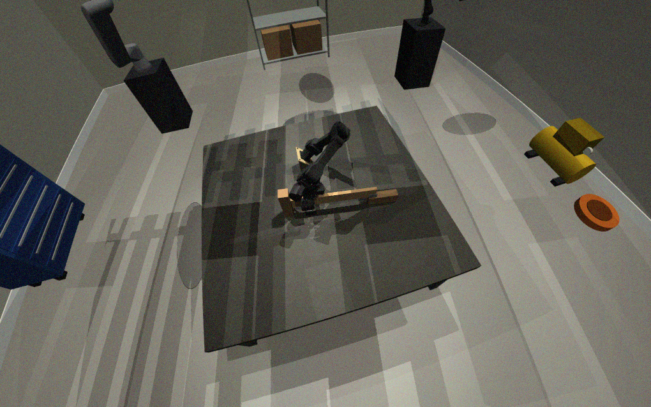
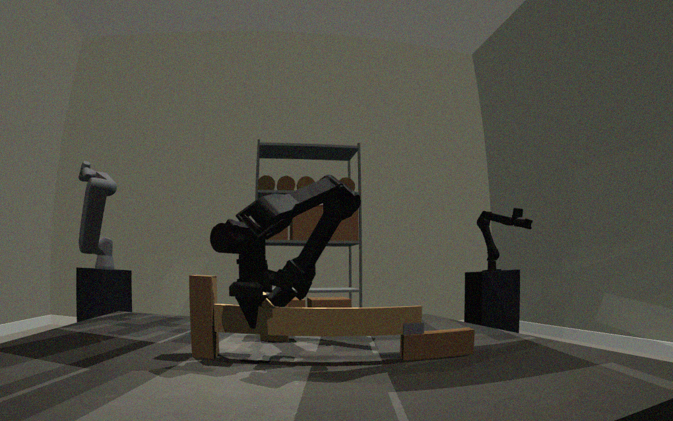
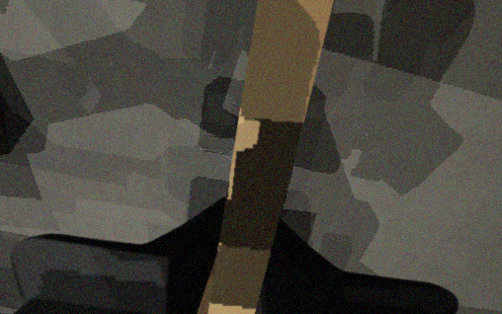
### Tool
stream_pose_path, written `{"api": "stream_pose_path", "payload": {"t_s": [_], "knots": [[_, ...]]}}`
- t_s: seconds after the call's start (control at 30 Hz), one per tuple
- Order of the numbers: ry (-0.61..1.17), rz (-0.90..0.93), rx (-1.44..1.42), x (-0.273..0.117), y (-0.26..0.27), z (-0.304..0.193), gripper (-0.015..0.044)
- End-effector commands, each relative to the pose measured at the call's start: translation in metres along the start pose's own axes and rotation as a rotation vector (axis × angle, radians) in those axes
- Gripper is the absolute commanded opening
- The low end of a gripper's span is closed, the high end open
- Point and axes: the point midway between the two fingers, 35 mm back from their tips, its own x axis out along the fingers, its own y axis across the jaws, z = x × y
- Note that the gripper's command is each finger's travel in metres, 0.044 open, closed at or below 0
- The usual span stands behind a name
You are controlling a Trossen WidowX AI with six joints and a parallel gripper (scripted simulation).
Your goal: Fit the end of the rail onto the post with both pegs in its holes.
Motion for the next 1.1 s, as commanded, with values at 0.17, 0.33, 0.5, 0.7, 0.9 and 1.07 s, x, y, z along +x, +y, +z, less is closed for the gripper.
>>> {"api": "stream_pose_path", "payload": {"t_s": [0.17, 0.33, 0.5, 0.7, 0.9, 1.07], "knots": [[0.005, -0.004, 0.000, -0.0017, -0.0001, -0.0059, 0.0000], [0.005, -0.004, 0.000, -0.0022, -0.0001, -0.0067, 0.0000], [-0.002, 0.003, -0.001, 0.0003, 0.0000, -0.0007, 0.0105], [-0.002, 0.003, -0.001, 0.0003, 0.0000, -0.0007, 0.0263], [-0.002, 0.003, -0.001, 0.0003, 0.0000, -0.0007, 0.0420], [-0.002, 0.003, -0.001, 0.0003, 0.0000, -0.0007, 0.0440]]}}
